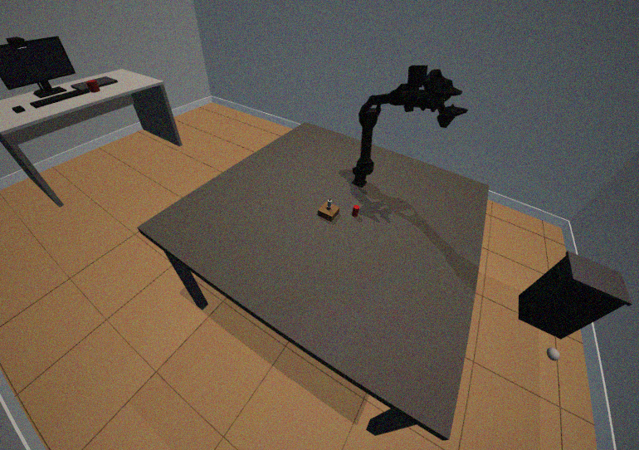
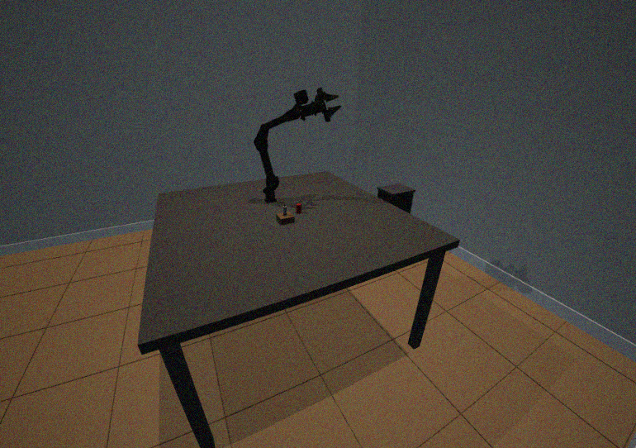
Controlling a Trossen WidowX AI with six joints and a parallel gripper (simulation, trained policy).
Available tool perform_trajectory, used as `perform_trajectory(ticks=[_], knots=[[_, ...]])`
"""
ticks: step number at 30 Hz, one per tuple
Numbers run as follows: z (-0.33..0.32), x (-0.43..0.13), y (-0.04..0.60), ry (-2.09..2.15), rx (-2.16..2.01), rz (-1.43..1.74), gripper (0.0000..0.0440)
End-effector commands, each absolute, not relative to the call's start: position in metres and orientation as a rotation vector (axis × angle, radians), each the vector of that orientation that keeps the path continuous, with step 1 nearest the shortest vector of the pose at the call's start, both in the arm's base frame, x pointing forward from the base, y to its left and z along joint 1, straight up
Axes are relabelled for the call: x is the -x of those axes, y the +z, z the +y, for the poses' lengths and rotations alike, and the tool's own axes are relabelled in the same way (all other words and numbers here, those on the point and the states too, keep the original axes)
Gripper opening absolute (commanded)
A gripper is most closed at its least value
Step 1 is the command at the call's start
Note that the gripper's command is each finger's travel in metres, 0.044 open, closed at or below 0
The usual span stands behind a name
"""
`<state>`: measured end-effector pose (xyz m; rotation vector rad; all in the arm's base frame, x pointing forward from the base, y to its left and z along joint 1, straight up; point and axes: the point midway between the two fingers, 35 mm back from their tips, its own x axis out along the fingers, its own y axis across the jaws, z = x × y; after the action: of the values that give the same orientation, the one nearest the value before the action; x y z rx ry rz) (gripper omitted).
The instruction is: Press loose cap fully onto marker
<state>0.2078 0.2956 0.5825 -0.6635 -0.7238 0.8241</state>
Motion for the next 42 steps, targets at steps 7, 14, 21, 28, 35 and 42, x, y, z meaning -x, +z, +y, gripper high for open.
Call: perform_trajectory(ticks=[7,14,21,28,35,42], knots=[[0.293,-0.214,0.559,0.863,0.699,-0.623,0.0329],[0.293,-0.219,0.54,0.89,0.728,-0.544,0.0327],[0.292,-0.226,0.519,0.914,0.757,-0.463,0.0326],[0.289,-0.232,0.498,0.936,0.784,-0.38,0.0327],[0.286,-0.238,0.477,0.956,0.81,-0.295,0.0328],[0.281,-0.243,0.455,0.973,0.835,-0.209,0.0328]])
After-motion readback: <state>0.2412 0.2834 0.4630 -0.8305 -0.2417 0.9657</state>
